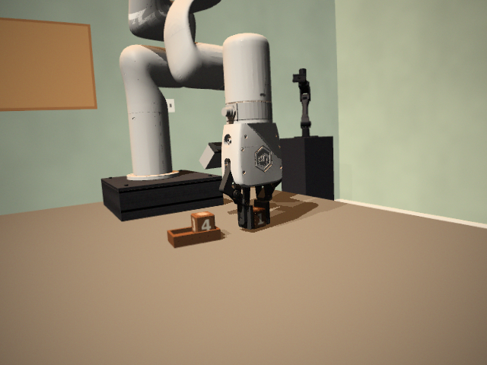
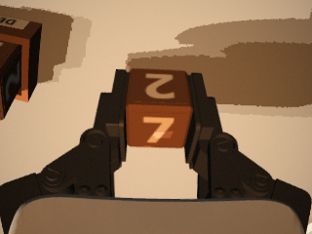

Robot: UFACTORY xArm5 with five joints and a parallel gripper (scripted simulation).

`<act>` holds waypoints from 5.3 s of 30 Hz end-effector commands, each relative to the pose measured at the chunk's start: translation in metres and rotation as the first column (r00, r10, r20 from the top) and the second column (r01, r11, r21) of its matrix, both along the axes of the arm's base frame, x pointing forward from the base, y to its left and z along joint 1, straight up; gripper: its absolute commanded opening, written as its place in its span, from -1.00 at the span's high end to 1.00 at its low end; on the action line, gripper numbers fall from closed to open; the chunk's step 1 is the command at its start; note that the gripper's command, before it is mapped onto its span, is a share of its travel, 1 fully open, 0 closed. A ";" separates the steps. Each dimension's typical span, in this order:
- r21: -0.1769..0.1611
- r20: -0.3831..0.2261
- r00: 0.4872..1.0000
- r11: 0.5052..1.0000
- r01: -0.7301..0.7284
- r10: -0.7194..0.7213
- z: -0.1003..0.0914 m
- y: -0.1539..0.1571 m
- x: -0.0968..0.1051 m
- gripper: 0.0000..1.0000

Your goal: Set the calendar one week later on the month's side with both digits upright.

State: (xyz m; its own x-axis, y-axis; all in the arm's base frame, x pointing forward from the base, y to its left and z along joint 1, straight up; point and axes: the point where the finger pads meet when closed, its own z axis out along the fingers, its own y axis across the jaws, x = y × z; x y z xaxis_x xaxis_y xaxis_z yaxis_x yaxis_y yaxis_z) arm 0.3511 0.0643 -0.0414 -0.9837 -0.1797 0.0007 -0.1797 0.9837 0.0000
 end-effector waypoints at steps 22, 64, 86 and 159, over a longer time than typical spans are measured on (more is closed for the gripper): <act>0.001 0.003 1.000 1.000 0.000 0.000 -0.001 0.000 0.001 0.47; 0.001 0.003 1.000 1.000 0.000 0.000 -0.004 0.000 0.001 0.47; 0.001 0.003 1.000 1.000 0.000 0.000 -0.004 0.000 0.001 0.47; 0.001 0.003 1.000 1.000 0.000 0.000 0.051 0.000 0.001 0.05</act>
State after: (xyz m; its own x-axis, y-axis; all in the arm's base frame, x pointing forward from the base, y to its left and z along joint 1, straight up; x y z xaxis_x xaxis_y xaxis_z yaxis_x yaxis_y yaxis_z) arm 0.3521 0.0645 0.0016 -0.9837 -0.1799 -0.0025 -0.1799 0.9837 0.0000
